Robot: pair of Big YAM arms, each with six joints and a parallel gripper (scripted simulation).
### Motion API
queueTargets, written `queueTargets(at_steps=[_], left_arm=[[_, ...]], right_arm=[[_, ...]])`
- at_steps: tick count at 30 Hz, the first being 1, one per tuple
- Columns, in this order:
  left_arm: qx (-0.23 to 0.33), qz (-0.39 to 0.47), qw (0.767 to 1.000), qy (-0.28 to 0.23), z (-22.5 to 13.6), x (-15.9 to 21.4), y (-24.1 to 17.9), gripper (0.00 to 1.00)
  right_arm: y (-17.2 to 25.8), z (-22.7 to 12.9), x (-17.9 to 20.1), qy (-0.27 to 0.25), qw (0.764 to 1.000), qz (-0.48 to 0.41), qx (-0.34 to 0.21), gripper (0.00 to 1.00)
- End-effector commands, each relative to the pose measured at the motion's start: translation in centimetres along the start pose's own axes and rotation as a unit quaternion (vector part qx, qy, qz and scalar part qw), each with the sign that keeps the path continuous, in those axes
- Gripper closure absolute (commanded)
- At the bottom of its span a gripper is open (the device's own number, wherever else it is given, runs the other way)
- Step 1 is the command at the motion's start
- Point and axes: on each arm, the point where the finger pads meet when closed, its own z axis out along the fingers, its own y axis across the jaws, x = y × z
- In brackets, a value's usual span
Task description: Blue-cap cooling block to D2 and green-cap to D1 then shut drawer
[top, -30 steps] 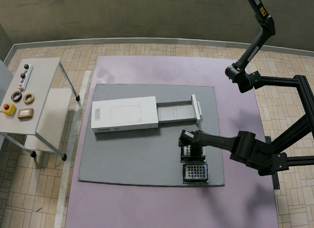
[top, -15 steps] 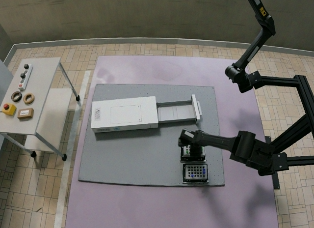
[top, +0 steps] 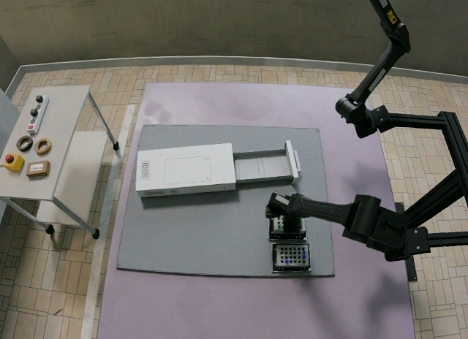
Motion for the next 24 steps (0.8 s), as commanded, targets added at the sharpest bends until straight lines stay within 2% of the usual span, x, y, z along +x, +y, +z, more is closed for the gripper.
queueTargets(at_steps=[1, 4, 24], left_arm=[[0.019, 0.002, 0.999, -0.03, -1.76, -1.8, -1.14, 1.0], [0.02, 0.001, 0.999, -0.034, -2.13, -2.66, -1.34, 1.0], [0.019, 0.003, 0.999, -0.032, -2.16, -2.55, -1.29, 1.0]], right_arm=[[-0.06, 0.11, -1.19, -0.009, 1.0, 0.0, -0.001, 1.0], [-0.06, 0.11, -1.19, -0.009, 1.0, 0.0, -0.001, 1.0], [-0.06, 0.11, -1.19, -0.009, 1.0, 0.0, -0.001, 1.0]])
